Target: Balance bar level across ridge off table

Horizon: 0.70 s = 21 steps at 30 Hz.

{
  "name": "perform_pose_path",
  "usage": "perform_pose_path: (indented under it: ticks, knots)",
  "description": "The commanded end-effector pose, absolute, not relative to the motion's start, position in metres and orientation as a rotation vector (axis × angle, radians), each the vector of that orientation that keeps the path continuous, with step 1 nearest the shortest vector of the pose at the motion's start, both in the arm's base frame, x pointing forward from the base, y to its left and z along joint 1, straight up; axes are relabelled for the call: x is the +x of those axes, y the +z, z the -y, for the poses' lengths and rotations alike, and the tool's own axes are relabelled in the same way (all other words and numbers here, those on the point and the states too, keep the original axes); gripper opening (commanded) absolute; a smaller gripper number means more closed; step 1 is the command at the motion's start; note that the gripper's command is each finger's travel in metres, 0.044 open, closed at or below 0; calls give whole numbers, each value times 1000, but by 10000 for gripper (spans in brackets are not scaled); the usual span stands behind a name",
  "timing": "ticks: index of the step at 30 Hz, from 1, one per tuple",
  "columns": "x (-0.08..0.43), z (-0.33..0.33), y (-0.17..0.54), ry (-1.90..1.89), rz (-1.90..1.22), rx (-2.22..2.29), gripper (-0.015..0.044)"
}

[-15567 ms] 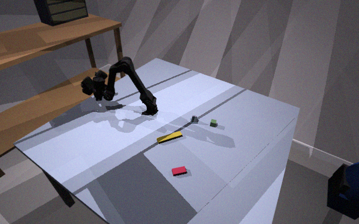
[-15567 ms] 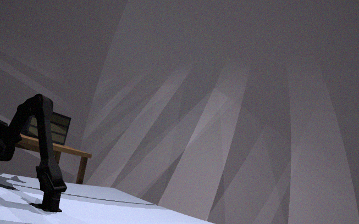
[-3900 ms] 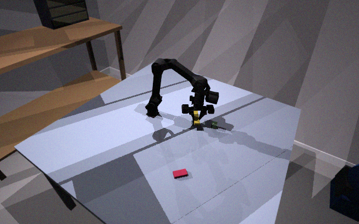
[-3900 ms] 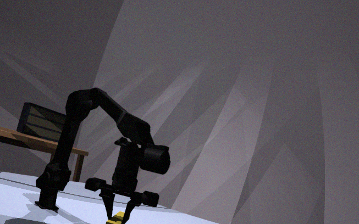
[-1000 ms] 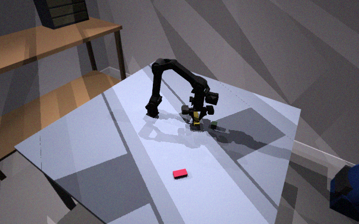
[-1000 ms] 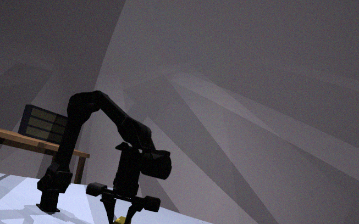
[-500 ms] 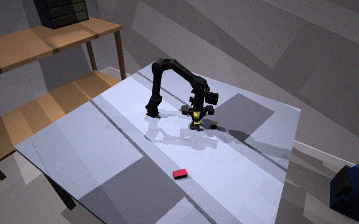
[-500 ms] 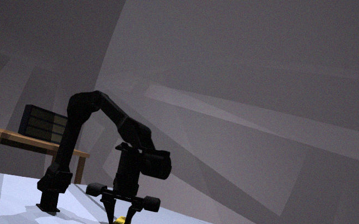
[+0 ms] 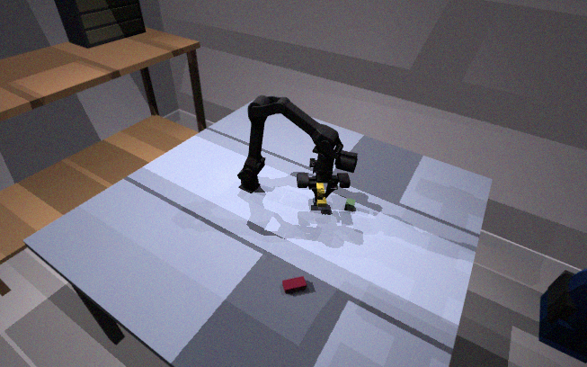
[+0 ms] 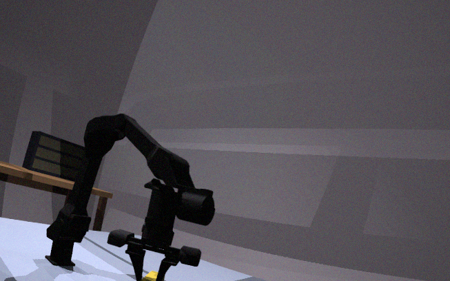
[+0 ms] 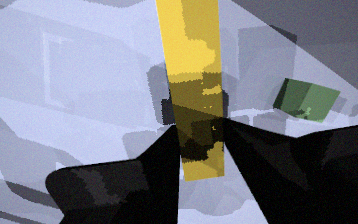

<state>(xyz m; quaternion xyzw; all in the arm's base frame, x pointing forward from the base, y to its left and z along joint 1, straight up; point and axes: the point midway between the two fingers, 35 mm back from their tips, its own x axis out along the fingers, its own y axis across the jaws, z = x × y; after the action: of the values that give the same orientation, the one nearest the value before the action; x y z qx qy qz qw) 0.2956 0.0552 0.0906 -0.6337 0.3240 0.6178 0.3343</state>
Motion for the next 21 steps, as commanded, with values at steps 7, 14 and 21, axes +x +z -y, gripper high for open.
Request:
perform_pose_path:
  ticks: [7, 14, 21]
  knots:
    - [296, -56, 89, 1617, -843, -1653, 0]
    - [296, -55, 90, 1617, -843, -1653, 0]
    - [296, -55, 91, 1612, -845, -1654, 0]
